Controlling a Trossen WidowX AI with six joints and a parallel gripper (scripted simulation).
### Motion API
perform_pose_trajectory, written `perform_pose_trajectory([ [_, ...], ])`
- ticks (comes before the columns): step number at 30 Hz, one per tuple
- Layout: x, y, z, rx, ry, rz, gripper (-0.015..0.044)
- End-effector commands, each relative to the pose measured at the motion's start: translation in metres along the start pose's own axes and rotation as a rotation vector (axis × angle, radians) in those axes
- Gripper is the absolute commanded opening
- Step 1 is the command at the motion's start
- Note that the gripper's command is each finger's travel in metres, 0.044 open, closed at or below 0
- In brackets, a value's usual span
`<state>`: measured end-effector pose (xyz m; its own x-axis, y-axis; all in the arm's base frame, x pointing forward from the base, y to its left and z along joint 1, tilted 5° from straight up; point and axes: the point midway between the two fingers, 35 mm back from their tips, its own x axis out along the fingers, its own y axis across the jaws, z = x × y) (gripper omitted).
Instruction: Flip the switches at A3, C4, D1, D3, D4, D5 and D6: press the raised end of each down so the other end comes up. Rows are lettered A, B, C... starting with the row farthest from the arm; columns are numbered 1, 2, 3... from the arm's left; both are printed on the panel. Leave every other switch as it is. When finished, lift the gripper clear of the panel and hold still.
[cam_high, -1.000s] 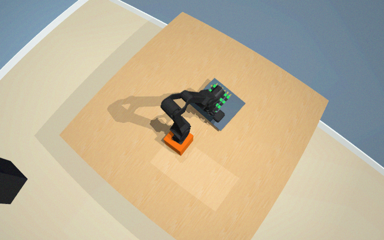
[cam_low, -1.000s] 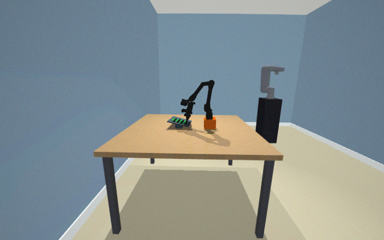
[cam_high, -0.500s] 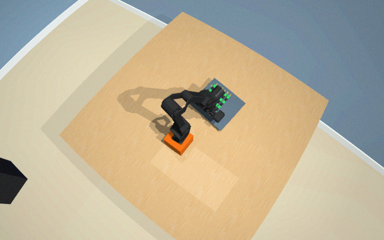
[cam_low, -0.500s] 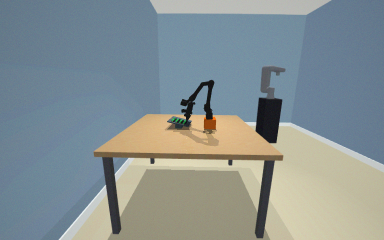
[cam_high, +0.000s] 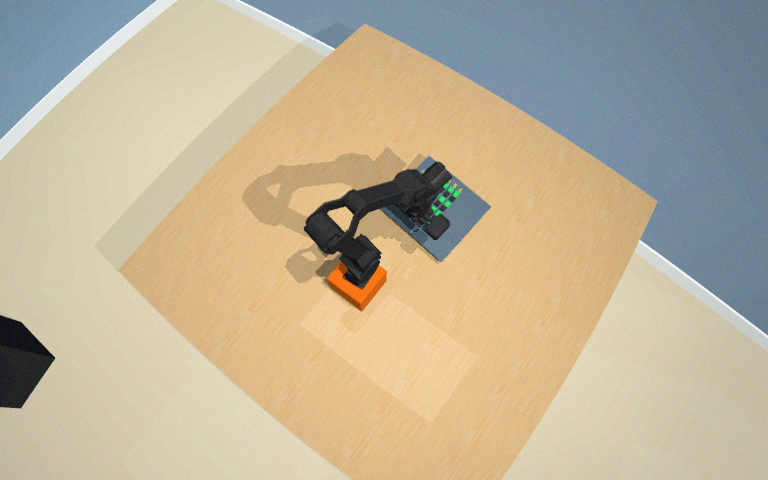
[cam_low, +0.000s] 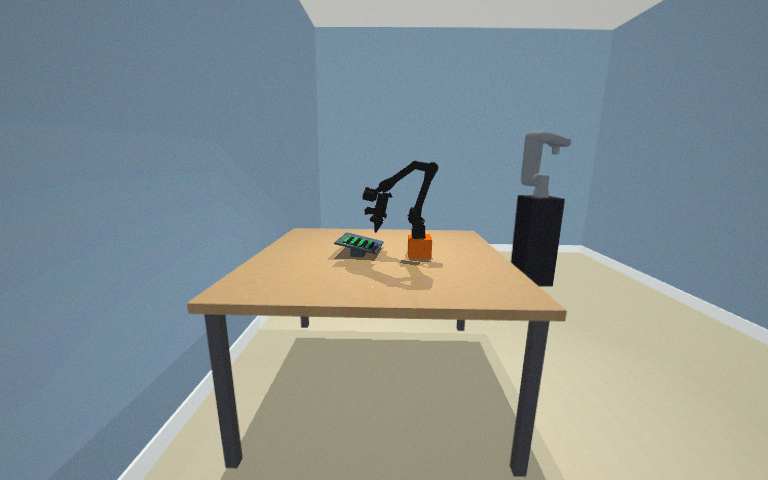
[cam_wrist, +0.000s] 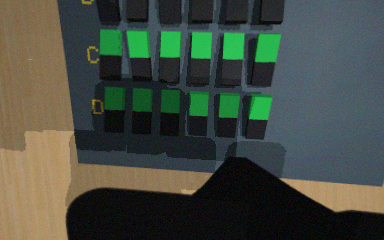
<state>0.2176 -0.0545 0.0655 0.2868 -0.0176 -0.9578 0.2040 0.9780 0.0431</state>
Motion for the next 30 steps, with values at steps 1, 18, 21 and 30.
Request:
perform_pose_trajectory([
  [1,-0.006,-0.006,0.006,-0.004,0.002,0.003,0.0000],
  [18,0.030,-0.021,0.020,-0.004,0.026,0.002,0.0000],
  [21,0.035,-0.021,0.019,-0.004,0.026,0.002,0.0000],
  [30,0.043,-0.021,0.019,-0.004,0.026,0.002,0.0000],
])
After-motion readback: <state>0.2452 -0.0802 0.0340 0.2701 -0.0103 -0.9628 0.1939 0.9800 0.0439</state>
